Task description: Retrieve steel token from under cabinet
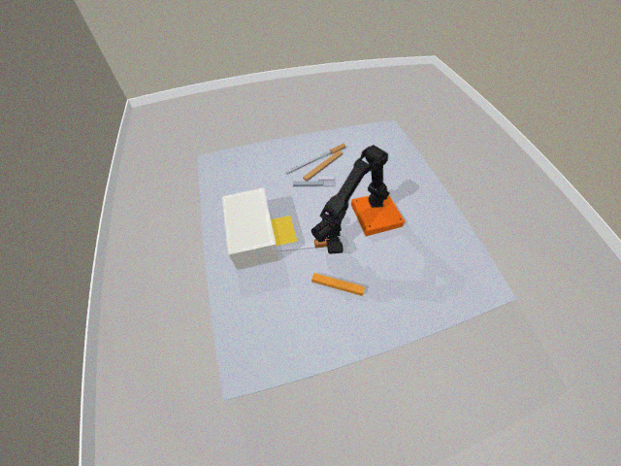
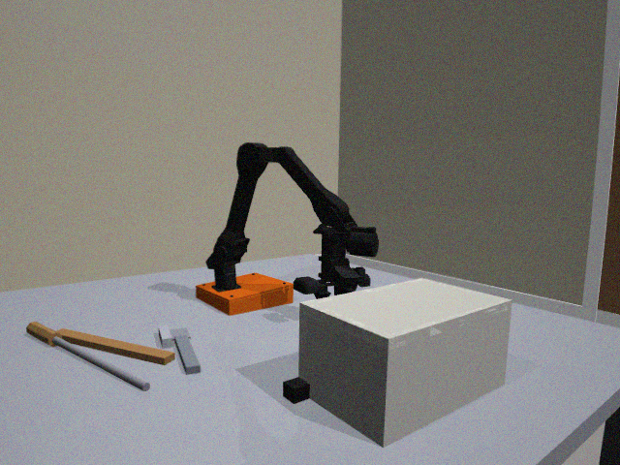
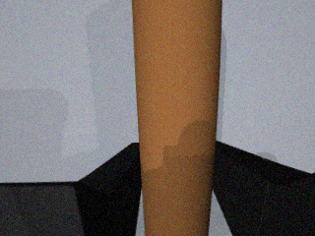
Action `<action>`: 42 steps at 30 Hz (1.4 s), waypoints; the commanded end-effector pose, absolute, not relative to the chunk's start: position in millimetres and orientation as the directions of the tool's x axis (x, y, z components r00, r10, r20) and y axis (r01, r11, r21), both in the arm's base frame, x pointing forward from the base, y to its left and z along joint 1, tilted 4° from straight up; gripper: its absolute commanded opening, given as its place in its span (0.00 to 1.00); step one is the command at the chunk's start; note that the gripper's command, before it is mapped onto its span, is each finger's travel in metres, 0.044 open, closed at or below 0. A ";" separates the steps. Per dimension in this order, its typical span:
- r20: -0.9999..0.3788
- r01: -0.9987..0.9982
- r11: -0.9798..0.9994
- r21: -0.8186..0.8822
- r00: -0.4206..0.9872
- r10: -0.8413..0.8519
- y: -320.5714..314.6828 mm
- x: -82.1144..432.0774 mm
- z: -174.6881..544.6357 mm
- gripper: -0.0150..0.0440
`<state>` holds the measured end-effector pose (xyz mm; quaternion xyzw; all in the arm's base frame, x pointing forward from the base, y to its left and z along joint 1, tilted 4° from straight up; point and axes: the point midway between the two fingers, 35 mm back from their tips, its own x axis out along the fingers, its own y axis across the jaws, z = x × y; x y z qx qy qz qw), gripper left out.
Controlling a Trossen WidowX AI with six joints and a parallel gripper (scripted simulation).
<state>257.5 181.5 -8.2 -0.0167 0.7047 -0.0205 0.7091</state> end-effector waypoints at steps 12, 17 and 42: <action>-0.999 0.006 0.999 -0.049 0.005 -0.049 182.3 278.6 -7.5 0.25; -0.999 0.006 0.999 -0.049 0.005 -0.049 182.4 284.6 -7.4 0.25; -0.999 0.006 0.999 -0.049 0.008 -0.049 182.8 313.4 -6.6 0.25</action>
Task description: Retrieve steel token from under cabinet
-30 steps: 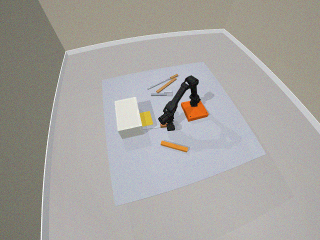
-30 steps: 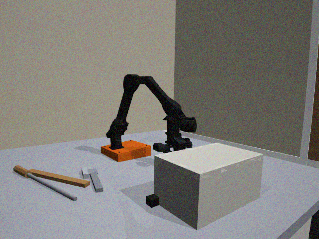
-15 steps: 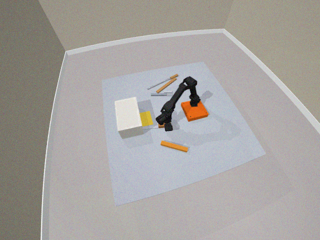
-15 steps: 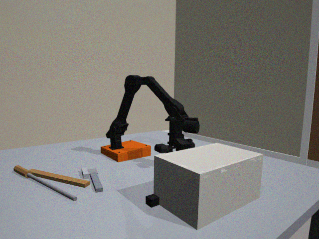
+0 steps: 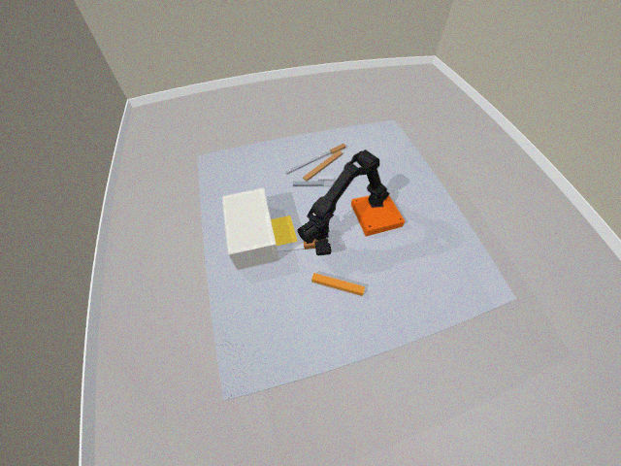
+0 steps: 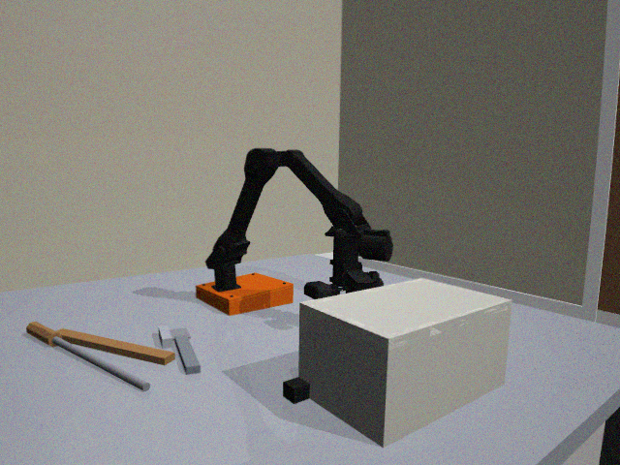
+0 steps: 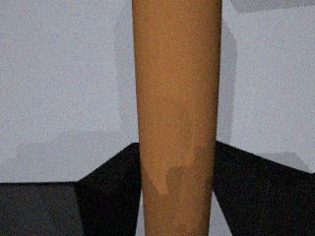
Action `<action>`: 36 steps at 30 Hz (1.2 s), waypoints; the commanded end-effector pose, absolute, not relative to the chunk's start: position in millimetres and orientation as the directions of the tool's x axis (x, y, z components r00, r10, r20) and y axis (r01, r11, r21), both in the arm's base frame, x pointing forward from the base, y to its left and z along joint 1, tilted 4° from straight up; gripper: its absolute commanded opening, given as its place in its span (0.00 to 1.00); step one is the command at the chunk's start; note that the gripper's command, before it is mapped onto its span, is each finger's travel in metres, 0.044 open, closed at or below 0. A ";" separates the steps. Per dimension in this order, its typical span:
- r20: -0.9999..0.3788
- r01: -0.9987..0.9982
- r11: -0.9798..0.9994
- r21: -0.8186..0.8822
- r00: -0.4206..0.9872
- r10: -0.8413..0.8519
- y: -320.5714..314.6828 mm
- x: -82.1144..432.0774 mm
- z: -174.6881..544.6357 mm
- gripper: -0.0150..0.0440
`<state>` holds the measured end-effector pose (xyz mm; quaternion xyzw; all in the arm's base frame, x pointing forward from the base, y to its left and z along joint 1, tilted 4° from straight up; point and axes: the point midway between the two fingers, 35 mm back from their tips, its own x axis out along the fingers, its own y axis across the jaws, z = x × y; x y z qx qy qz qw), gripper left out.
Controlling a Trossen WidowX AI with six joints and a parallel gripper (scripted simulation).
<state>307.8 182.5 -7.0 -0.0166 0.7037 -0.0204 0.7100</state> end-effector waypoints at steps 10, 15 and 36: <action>-0.999 0.006 0.999 -0.049 0.009 -0.049 183.0 324.2 -6.3 0.25; -0.999 0.006 0.999 -0.049 0.009 -0.049 183.1 329.5 -6.1 0.25; -0.999 0.006 0.999 -0.049 0.011 -0.049 183.3 350.7 -5.4 0.25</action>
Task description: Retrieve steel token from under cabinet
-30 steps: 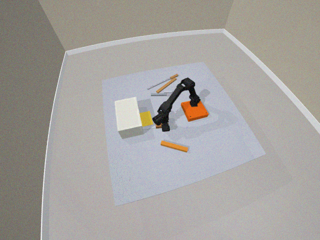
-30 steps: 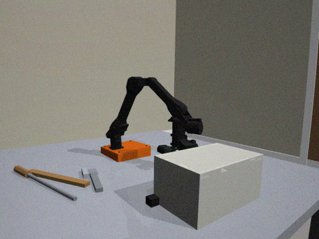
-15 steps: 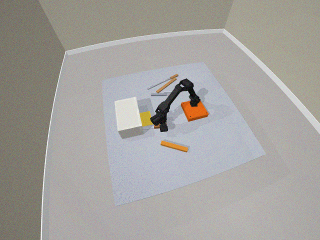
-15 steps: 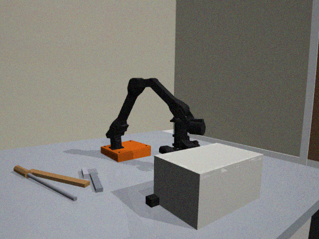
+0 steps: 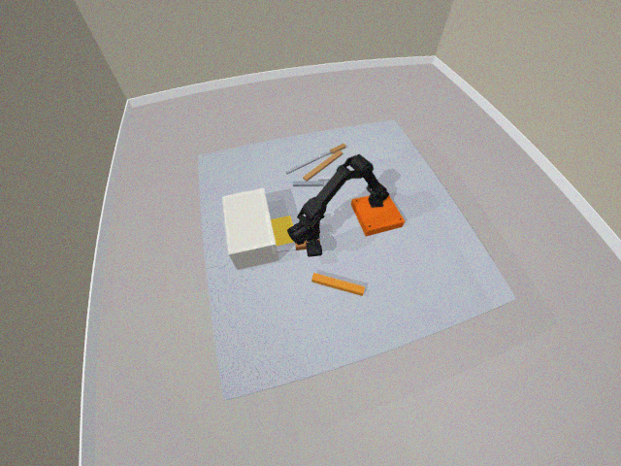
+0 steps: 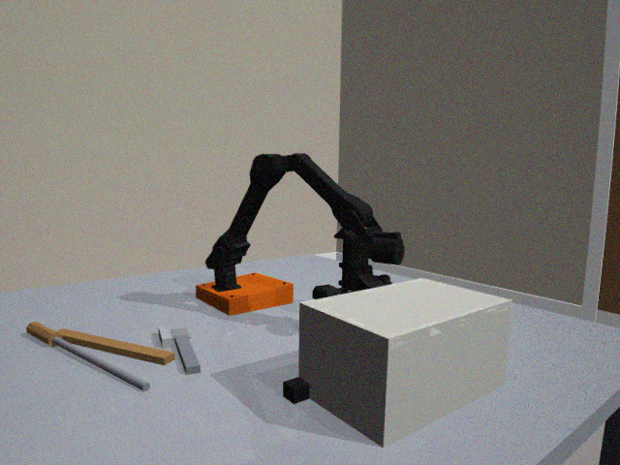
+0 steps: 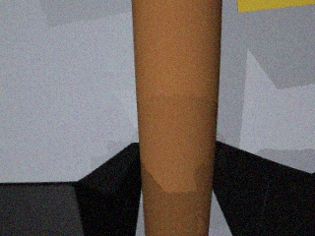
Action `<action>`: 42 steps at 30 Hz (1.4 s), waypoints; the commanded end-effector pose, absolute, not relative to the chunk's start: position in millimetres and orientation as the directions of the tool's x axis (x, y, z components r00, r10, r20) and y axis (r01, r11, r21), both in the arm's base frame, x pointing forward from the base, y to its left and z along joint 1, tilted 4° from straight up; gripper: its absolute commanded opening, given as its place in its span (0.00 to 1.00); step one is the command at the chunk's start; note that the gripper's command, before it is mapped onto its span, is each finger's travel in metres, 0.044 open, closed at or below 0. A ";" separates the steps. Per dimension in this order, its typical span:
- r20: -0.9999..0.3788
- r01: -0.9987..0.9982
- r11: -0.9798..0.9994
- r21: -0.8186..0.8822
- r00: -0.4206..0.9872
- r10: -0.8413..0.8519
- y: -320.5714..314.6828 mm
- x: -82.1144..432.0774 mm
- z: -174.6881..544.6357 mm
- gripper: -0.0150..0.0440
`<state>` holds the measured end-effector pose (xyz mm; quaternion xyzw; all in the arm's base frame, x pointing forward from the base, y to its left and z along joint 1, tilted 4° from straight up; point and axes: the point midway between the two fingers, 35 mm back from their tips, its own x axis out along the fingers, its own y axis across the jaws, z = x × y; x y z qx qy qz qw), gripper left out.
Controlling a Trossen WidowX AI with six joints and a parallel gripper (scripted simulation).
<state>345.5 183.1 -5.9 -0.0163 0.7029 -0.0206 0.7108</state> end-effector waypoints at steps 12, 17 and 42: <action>-0.999 0.006 0.999 -0.049 0.012 -0.049 183.4 362.1 -5.0 0.25; -0.999 0.006 0.999 -0.049 0.012 -0.049 183.5 366.7 -4.9 0.25; -0.999 0.006 0.999 -0.049 0.014 -0.049 180.2 386.1 -5.2 0.25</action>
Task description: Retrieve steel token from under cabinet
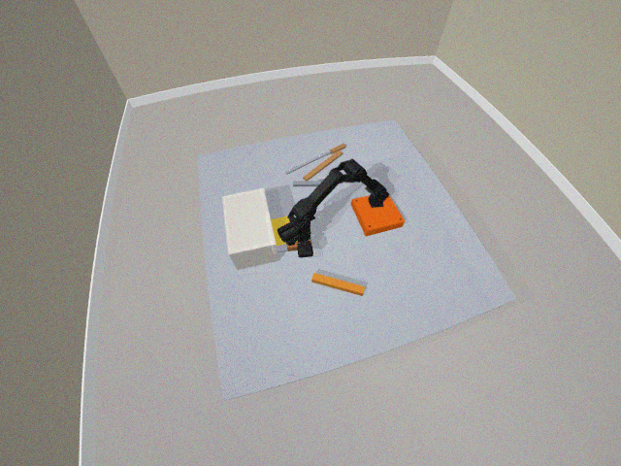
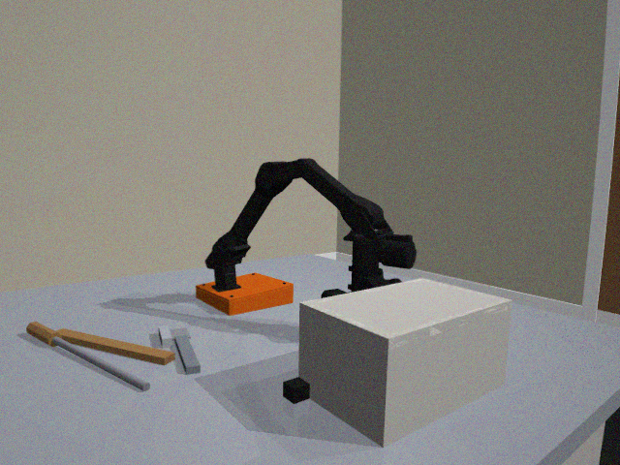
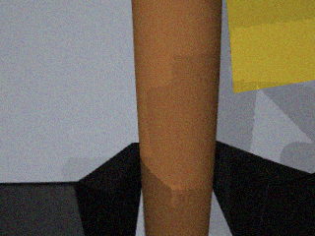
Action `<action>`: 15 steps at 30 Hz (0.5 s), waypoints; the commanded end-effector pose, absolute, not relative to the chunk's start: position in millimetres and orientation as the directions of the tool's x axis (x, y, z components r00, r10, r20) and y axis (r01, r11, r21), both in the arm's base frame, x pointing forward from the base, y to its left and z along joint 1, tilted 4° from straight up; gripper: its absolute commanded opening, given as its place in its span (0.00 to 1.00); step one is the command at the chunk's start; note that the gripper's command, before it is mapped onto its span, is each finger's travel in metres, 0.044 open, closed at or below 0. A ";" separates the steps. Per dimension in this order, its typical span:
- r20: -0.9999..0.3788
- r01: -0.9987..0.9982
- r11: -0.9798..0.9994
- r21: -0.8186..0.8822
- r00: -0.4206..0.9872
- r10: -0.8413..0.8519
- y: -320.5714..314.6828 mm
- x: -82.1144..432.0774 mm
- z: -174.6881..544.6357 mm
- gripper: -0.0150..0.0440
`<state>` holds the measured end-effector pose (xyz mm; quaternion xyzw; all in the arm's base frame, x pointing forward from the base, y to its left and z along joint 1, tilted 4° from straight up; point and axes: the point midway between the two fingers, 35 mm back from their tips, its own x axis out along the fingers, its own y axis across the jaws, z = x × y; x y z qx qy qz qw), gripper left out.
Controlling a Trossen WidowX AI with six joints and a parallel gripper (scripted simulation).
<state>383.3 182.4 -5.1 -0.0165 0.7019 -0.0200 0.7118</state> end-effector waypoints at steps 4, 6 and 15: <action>-0.999 0.006 0.999 -0.050 0.014 -0.050 174.1 386.1 -5.7 0.25; -0.999 0.006 0.999 -0.050 0.014 -0.050 171.3 386.2 -5.5 0.25; -0.999 0.006 0.999 -0.051 0.014 -0.051 161.6 386.4 -4.3 0.25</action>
